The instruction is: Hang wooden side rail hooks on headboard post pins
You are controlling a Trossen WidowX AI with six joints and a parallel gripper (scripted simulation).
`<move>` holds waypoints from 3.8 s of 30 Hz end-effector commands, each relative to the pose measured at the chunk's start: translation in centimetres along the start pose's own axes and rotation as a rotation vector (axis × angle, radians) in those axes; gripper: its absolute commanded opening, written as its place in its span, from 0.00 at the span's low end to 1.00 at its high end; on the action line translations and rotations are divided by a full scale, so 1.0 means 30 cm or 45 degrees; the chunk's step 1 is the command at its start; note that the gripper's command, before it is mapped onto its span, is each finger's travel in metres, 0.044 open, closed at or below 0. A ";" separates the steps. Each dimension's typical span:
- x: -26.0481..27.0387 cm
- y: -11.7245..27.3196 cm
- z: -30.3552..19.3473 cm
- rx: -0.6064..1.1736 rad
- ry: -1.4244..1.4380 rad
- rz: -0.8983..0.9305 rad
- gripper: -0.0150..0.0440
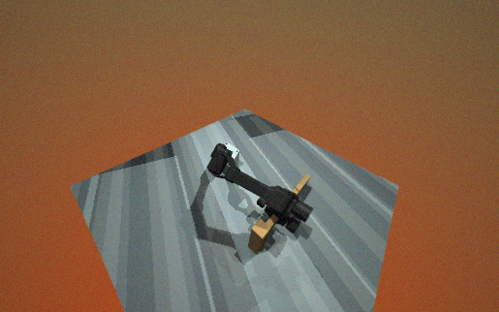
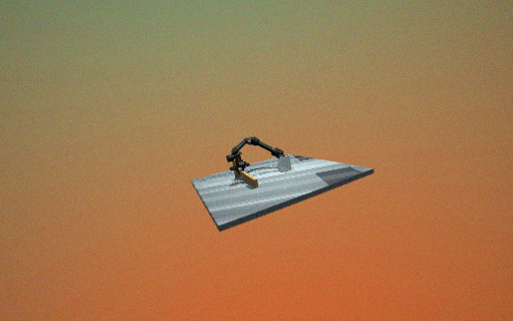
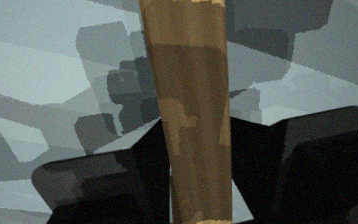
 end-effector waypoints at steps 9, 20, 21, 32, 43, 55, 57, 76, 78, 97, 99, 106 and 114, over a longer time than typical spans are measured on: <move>-0.003 0.018 -0.006 -0.002 0.000 -0.015 0.25; -0.006 0.018 -0.008 -0.002 0.000 -0.016 0.25; -0.006 0.018 -0.009 -0.002 0.000 -0.016 0.25; -0.004 0.017 -0.013 -0.002 0.000 -0.015 0.25; -0.008 0.015 -0.017 -0.002 0.000 -0.016 0.25; -0.005 0.016 -0.022 -0.002 0.000 -0.016 0.25; -0.005 0.016 -0.022 -0.002 0.000 -0.016 0.25; -0.008 0.017 -0.027 -0.002 0.000 -0.016 0.25; -0.008 0.018 -0.028 -0.002 0.000 -0.016 0.25; -0.010 0.018 -0.033 -0.001 0.000 -0.016 0.25; -0.011 0.018 -0.034 -0.001 0.000 -0.016 0.25; -0.011 0.015 -0.035 -0.001 0.000 -0.016 0.25; -0.011 0.011 -0.035 -0.001 0.000 -0.016 0.25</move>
Point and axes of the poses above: the point midway between the two fingers, 35 mm back from their tips, its own y axis back along the fingers, its own x axis across the jaws, z = x × y, the point moved 8 cm from there along y, back along the fingers, and after that the axes turned 13 degrees about -y, right-handed, at the moved point
